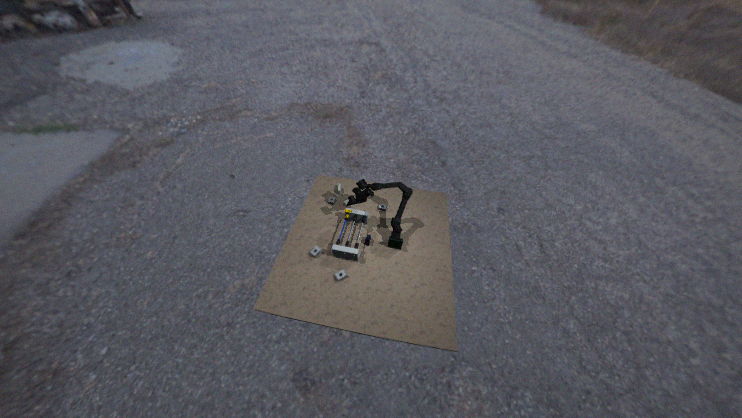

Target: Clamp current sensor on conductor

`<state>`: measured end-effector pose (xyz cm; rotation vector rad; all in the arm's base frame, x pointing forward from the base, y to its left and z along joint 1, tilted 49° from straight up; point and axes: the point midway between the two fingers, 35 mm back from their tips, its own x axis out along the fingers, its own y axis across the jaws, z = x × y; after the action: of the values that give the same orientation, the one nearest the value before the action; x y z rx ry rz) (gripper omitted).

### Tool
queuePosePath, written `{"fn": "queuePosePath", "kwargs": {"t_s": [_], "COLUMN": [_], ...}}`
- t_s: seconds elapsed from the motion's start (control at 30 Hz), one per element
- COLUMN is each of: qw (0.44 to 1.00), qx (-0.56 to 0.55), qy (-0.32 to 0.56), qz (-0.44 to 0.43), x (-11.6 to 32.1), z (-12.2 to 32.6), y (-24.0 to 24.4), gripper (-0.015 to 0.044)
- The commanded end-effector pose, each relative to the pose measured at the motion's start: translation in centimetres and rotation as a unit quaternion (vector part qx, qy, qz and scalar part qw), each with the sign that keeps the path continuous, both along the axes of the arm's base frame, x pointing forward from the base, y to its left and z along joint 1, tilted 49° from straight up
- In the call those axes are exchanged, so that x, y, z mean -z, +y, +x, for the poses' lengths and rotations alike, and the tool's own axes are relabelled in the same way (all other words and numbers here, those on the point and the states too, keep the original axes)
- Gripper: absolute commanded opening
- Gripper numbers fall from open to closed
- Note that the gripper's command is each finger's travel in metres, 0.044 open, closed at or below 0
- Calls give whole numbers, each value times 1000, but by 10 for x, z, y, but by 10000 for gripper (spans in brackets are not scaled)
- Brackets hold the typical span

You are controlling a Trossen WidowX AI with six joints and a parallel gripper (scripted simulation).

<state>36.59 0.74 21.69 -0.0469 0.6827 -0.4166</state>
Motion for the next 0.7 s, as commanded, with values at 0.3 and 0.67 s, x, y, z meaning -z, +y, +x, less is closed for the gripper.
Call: {"fn": "queuePosePath", "kwargs": {"t_s": [0.3,0.67], "qw": [950,950], "qx": [78,78], "qy": [171,171], "qz": [-249,-249], "x": [22,22], "z": [2,2], "y": [23,23], "gripper": [440,440]}}
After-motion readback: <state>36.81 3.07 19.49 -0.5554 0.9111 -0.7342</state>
